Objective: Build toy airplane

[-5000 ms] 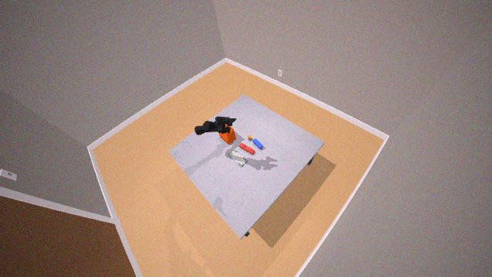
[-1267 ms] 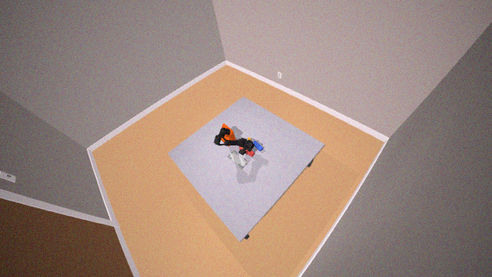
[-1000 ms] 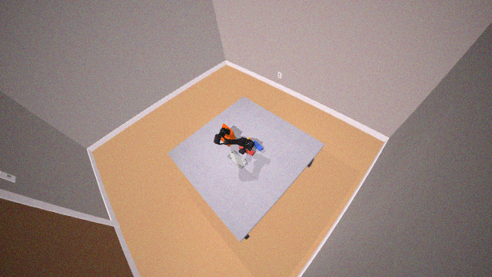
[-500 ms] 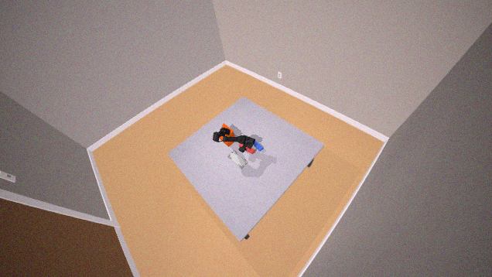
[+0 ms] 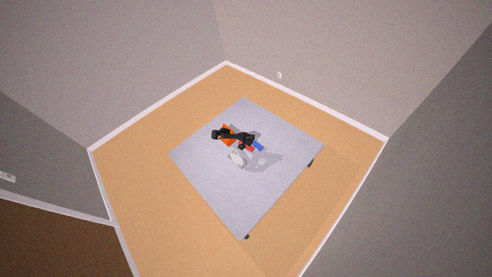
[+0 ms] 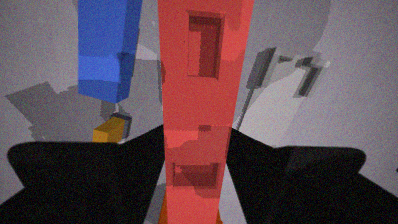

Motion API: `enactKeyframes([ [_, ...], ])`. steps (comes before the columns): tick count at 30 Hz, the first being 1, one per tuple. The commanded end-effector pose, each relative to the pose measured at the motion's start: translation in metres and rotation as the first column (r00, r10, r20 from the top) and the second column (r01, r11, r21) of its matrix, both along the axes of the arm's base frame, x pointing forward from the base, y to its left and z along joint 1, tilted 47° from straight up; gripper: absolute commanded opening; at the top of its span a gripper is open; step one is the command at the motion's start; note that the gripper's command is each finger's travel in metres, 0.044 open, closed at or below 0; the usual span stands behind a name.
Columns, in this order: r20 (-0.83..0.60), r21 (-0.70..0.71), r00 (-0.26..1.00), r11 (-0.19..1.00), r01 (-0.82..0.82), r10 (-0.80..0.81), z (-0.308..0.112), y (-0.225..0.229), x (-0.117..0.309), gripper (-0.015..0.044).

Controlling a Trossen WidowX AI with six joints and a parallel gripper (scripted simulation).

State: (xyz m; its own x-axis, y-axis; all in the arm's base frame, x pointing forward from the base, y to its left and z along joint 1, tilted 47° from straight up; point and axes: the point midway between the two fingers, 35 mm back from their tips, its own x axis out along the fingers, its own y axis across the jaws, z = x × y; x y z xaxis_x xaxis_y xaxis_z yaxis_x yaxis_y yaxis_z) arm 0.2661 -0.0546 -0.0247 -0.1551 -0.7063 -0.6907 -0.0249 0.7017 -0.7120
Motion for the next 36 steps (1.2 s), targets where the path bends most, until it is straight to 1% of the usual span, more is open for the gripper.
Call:
enactKeyframes([
  [1, 0.012, 0.000, 1.000, 1.000, 0.005, -0.005, 0.012, 0.010, 0.002, 0.0000],
  [6, 0.012, -0.004, 1.000, 1.000, 0.007, -0.007, 0.022, 0.019, 0.001, 0.0000],
  [10, 0.013, -0.003, 1.000, 1.000, 0.008, -0.008, 0.023, 0.017, 0.001, 0.0000],
  [36, 0.085, 0.014, 0.994, 0.998, 0.067, -0.068, 0.051, -0.056, -0.009, 0.0000],
])
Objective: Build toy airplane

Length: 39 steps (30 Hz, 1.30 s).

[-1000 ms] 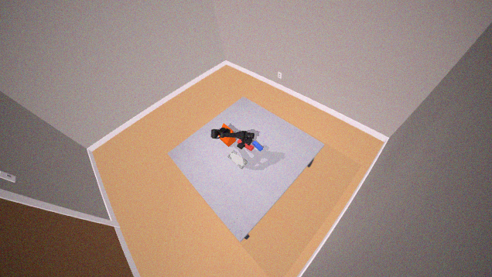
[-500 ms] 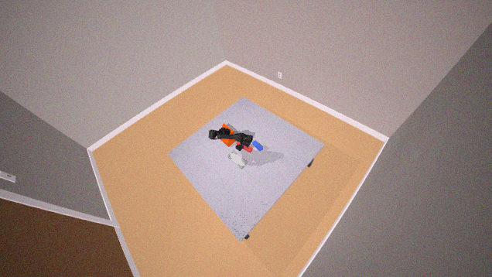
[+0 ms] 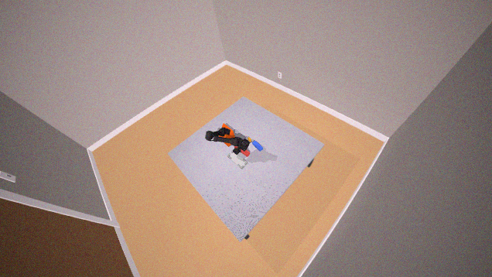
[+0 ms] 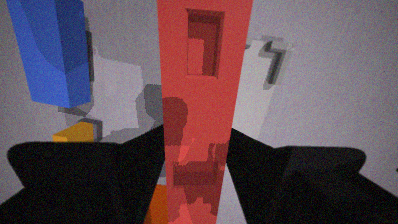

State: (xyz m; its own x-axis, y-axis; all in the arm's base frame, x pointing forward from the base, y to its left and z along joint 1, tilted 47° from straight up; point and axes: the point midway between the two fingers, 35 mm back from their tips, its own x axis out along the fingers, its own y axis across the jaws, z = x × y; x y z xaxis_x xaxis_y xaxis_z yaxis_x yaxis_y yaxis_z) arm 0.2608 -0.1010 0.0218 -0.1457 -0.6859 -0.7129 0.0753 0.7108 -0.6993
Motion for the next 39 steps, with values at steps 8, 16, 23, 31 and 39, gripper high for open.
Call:
enactKeyframes([
  [8, 0.029, -0.014, 0.999, 1.000, 0.025, -0.024, 0.014, -0.032, -0.011, 0.0000],
  [16, 0.048, -0.028, 0.998, 0.998, 0.048, -0.046, 0.023, -0.052, -0.022, 0.0000],
  [23, 0.061, -0.044, 0.996, 0.997, 0.067, -0.065, 0.031, -0.069, -0.032, 0.0000],
  [31, 0.067, -0.054, 0.995, 0.996, 0.078, -0.074, 0.034, -0.077, -0.038, 0.0079],
  [39, 0.067, -0.054, 0.995, 0.996, 0.078, -0.074, 0.034, -0.077, -0.038, 0.0197],
])
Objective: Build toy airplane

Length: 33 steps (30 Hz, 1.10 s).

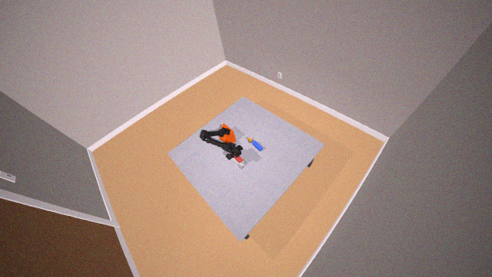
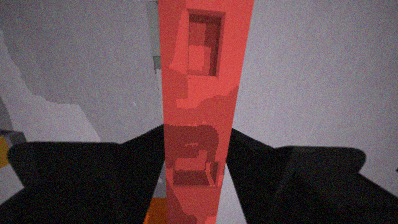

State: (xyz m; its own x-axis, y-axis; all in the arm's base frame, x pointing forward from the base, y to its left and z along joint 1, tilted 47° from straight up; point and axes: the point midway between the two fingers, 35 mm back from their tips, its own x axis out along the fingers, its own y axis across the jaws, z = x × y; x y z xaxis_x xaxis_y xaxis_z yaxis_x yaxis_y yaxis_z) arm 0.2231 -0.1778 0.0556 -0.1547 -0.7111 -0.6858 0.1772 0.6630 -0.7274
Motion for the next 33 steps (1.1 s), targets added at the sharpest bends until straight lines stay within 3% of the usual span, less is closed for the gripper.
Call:
enactKeyframes([
  [1, -0.002, -0.003, 1.000, 1.000, -0.003, 0.003, 0.001, -0.001, 0.000, 0.0197],
  [33, -0.002, -0.003, 1.000, 1.000, -0.003, 0.003, -0.021, -0.025, -0.005, 0.0197],
])
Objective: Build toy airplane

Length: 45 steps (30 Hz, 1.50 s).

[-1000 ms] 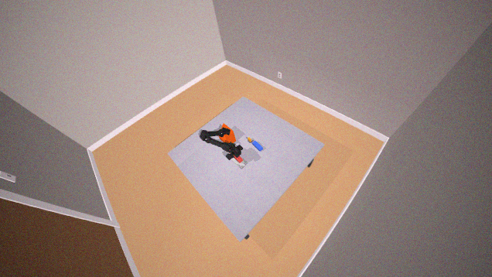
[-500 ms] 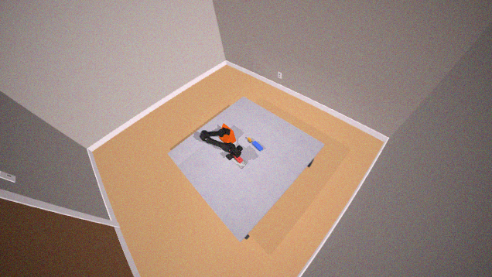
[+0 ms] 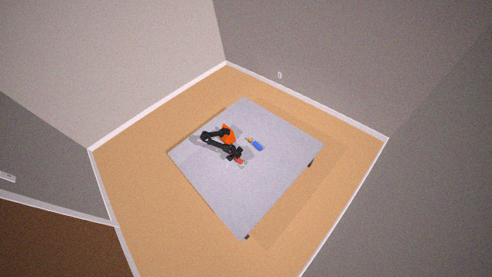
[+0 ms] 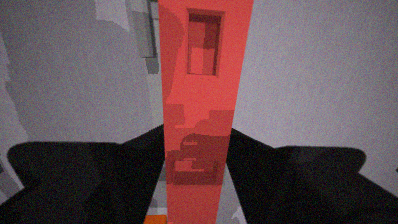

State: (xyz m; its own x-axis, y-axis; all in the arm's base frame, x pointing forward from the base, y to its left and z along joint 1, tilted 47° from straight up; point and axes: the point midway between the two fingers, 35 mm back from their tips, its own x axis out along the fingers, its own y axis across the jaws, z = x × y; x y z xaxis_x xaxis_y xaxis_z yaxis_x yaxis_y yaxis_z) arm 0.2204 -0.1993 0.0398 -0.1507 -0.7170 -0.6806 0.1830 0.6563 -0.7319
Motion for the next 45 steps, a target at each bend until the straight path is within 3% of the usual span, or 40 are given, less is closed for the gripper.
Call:
enactKeyframes([
  [1, -0.009, 0.005, 1.000, 1.000, -0.004, 0.004, -0.0066, -0.0042, -0.0026, 0.0197],
  [10, -0.009, 0.004, 1.000, 1.000, -0.004, 0.004, -0.0099, -0.0083, -0.0038, 0.0197],
  [15, -0.004, 0.000, 1.000, 1.000, 0.000, 0.000, -0.0080, -0.0080, -0.0032, 0.0163],
  [20, -0.004, 0.000, 1.000, 1.000, 0.000, 0.000, -0.0080, -0.0080, -0.0032, 0.0032],
  [35, -0.004, 0.000, 1.000, 1.000, 0.000, 0.000, -0.0080, -0.0080, -0.0032, 0.0426],
  [45, -0.004, 0.001, 1.000, 1.000, 0.000, 0.000, -0.0066, -0.0063, -0.0023, 0.0440],
])
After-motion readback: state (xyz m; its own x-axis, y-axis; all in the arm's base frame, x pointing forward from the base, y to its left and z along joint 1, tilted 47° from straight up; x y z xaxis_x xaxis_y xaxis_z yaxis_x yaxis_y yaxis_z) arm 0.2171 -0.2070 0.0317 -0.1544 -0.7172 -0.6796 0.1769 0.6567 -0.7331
